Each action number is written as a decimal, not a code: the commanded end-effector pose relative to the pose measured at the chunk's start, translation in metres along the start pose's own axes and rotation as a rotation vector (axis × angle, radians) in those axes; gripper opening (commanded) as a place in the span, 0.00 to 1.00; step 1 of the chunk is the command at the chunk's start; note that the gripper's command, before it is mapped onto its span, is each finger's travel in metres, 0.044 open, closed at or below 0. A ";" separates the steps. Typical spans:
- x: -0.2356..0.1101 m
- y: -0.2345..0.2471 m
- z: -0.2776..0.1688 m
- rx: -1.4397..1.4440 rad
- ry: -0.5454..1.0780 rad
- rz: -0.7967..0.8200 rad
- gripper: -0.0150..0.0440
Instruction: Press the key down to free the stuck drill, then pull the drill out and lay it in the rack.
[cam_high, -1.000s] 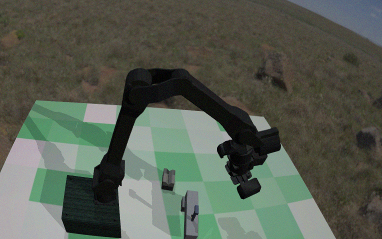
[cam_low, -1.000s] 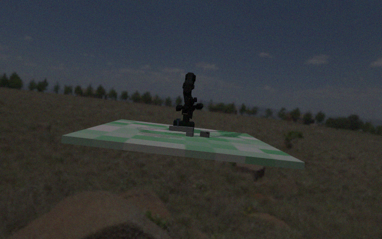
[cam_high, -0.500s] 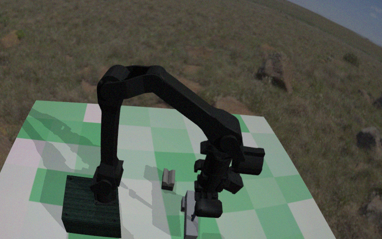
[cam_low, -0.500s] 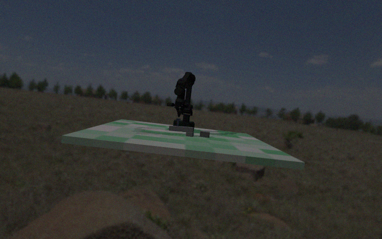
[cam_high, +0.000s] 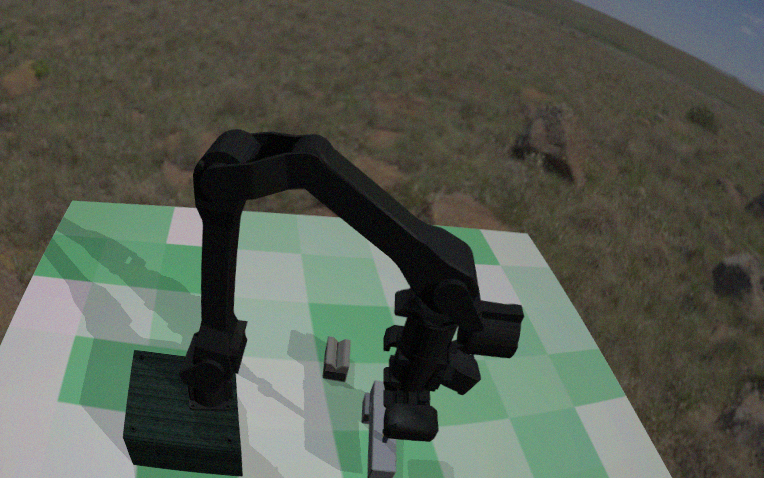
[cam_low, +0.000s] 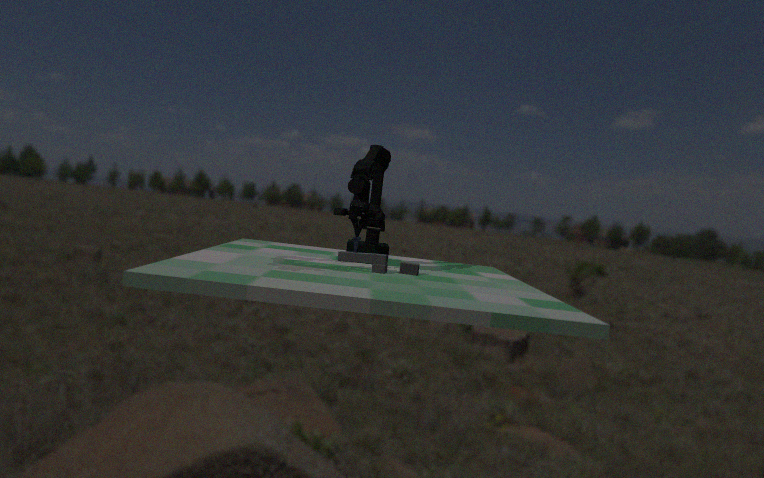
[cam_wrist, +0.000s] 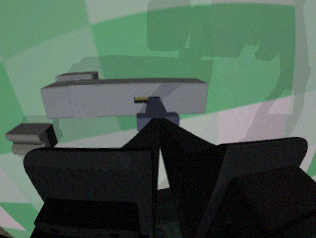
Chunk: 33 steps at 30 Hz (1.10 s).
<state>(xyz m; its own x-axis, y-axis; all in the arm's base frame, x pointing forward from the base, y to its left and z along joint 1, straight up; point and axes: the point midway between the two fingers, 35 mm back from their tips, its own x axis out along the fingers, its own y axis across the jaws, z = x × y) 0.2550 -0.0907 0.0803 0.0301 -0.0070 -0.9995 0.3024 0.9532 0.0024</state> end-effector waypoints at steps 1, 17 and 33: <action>0.003 0.000 -0.001 0.002 0.005 -0.004 0.25; 0.011 0.001 0.002 0.002 0.004 -0.004 0.25; 0.015 0.002 -0.002 0.002 0.005 -0.004 0.25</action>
<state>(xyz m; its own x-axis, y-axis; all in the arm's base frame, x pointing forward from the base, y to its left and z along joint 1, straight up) 0.2577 -0.0912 0.0772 0.0498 -0.0220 -0.9985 0.3026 0.9531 -0.0059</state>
